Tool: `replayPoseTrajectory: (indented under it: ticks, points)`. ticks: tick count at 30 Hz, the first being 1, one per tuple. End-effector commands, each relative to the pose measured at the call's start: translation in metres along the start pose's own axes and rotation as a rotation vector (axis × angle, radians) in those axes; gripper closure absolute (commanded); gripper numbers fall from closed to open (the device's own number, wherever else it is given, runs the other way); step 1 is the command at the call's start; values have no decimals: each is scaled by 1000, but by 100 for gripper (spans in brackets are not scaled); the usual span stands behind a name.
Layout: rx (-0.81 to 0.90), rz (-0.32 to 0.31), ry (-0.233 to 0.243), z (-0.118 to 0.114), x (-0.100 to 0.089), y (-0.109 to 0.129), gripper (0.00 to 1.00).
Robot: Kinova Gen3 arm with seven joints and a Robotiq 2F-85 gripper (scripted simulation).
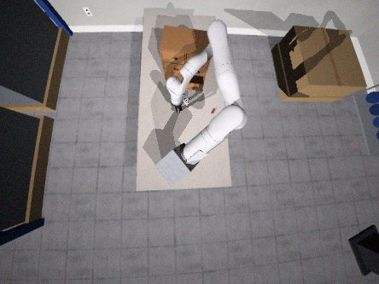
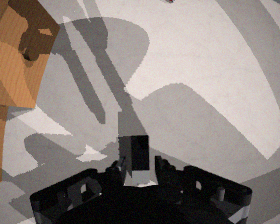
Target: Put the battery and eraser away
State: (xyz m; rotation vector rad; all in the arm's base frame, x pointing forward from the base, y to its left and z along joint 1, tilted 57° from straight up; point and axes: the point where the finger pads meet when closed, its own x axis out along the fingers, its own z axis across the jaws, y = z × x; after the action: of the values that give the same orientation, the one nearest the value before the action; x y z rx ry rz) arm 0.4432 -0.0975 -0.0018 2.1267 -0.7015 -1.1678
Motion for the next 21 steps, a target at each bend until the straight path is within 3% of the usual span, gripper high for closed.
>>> replayPoseTrajectory:
  ticks: [1, 9, 21]
  points:
    - [0, -1, 1, 0, -1, 0, 62]
    - [0, -1, 1, 0, 1, 0, 62]
    - [0, -1, 1, 0, 19, 0, 62]
